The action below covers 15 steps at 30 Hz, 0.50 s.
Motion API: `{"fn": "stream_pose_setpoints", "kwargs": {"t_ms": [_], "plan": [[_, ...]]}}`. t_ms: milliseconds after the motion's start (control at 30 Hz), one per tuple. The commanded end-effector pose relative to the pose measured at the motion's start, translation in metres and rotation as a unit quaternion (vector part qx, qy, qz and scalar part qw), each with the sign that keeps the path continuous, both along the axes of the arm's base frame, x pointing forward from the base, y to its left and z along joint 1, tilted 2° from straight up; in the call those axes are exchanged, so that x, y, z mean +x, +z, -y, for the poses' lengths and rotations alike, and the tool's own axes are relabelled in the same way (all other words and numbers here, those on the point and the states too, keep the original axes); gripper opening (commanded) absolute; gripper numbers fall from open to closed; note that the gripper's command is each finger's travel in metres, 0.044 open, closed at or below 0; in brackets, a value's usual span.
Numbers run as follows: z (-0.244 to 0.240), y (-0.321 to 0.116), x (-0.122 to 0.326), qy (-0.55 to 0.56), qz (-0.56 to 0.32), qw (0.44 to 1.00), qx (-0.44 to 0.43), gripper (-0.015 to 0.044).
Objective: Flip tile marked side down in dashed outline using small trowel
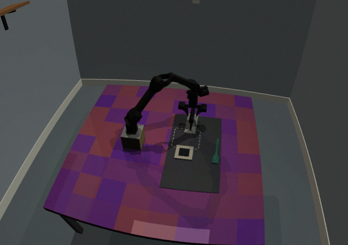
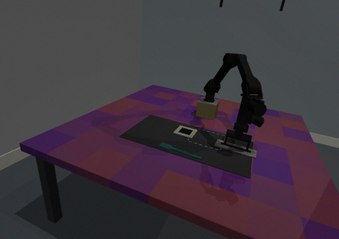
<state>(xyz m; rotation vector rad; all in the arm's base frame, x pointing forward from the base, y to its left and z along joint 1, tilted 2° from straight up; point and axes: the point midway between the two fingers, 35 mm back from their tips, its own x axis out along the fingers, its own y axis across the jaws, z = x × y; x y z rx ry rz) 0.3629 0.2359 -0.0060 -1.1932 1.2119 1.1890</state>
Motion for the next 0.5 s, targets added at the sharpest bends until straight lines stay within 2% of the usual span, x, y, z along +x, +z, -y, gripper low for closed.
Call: {"fn": "stream_pose_setpoints", "kwargs": {"t_ms": [0,167,300,467], "plan": [[0.001,-0.001,-0.001,0.002,-0.001,1.000,-0.002,0.0270],[0.001,0.001,-0.001,0.002,-0.001,1.000,-0.002,0.0270],[0.002,0.042,-0.003,0.002,-0.001,1.000,-0.002,0.0270],[0.002,0.044,-0.003,0.002,-0.001,1.000,-0.002,0.0270]]}}
